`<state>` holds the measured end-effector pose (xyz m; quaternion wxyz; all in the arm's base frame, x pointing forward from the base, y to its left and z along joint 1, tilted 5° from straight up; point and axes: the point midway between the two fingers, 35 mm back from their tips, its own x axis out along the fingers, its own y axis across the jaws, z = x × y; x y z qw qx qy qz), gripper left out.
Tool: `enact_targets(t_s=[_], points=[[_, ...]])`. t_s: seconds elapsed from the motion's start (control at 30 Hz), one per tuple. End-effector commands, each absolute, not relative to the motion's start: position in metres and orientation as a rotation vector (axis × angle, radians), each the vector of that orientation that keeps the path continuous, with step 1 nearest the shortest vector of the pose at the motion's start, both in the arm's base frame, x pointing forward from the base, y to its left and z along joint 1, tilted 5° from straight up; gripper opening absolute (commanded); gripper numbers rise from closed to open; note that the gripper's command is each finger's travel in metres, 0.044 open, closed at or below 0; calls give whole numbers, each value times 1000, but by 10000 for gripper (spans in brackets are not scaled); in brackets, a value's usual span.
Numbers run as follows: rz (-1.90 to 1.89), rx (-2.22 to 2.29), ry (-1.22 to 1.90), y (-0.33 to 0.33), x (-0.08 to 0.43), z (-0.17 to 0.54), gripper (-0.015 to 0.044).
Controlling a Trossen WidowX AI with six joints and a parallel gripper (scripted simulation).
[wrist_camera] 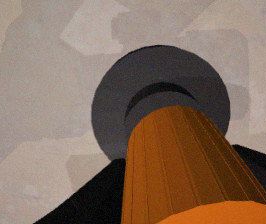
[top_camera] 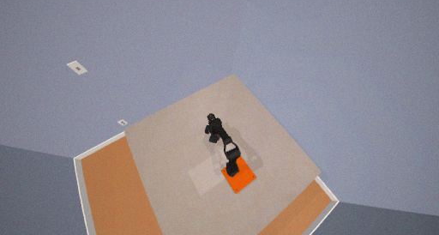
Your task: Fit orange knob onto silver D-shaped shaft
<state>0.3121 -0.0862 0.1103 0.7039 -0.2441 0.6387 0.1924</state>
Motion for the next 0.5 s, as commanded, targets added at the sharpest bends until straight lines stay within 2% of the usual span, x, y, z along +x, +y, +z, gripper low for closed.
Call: enact_targets(t_s=[0.0, 0.47], points=[[441, -556, 1417, -86, 311, 109, 0], [441, -556, 1417, -85, 312, 107, 0]])
